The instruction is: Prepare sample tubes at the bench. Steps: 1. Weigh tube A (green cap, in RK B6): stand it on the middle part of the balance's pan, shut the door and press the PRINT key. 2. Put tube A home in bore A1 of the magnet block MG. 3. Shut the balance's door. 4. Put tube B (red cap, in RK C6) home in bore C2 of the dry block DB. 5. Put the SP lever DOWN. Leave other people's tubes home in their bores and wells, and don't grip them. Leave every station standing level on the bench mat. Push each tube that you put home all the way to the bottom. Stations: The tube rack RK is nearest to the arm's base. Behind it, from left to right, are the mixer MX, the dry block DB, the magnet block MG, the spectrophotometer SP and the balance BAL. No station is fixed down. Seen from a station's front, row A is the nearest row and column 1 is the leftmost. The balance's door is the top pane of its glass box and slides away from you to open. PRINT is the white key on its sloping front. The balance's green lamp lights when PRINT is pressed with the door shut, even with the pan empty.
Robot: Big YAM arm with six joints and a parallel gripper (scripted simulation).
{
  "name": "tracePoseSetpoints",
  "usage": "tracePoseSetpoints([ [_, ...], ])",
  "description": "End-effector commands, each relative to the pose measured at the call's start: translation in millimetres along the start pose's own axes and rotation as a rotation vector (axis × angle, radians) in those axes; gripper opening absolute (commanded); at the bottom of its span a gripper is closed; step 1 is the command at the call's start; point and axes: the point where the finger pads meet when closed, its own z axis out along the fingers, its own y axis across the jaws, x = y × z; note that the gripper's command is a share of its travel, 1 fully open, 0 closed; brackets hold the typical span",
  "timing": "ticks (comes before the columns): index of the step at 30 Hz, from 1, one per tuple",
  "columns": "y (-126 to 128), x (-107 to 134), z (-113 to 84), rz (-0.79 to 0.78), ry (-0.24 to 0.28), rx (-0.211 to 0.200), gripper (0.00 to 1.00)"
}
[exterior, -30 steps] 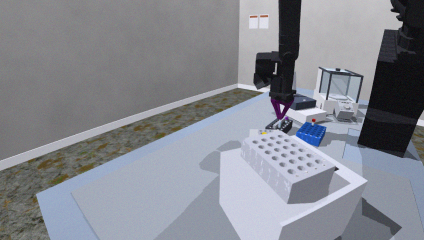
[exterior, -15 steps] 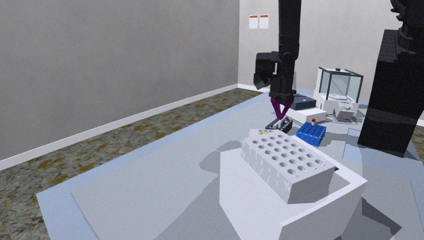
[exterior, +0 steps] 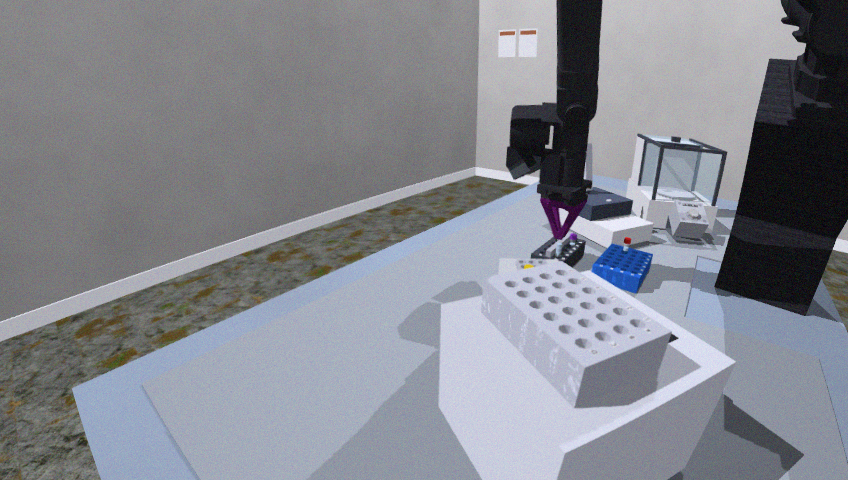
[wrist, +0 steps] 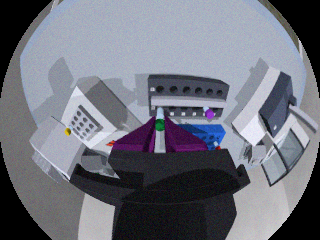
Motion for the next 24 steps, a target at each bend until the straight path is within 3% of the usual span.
tracePoseSetpoints([
  [1,8.9,-1.1,1.5,-0.010,-0.009,-0.006,0.09],
  [24,2.0,-1.0,-0.9,0.001,-0.006,-0.001,0.09],
])
